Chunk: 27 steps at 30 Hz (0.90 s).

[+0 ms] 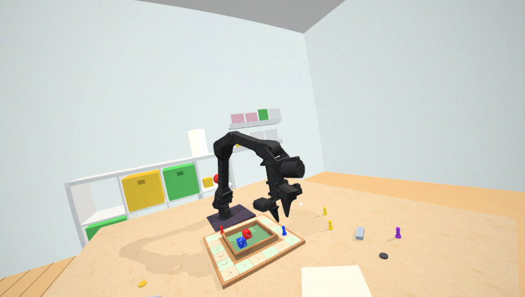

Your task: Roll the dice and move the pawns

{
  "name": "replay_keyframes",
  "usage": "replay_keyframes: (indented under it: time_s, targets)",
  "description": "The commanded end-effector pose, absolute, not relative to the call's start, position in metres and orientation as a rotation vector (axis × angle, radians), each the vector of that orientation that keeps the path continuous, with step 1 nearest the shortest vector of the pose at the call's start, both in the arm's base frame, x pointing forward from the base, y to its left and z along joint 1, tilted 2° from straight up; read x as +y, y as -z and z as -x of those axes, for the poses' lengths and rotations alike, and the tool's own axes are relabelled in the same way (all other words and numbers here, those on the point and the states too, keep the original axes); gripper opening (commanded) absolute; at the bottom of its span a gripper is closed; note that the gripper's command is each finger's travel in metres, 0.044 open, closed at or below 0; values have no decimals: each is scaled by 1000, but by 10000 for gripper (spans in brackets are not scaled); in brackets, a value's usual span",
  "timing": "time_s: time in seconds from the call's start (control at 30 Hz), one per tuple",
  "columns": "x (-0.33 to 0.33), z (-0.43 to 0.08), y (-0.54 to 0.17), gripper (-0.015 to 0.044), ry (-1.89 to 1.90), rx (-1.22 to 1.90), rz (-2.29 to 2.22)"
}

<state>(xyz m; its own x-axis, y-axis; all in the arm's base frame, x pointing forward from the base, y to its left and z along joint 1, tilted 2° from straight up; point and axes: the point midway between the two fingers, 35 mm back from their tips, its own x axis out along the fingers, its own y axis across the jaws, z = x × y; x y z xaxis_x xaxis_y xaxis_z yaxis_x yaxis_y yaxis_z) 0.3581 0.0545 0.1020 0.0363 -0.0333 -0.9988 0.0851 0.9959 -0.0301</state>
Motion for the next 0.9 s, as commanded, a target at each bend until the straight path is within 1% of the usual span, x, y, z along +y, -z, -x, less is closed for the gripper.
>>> replay_keyframes:
  time_s: [0.0,0.87]
  targets:
    - [54,-357,-93,200,98,1545,-43]
    - [53,-358,-53,200,98,1545,-43]
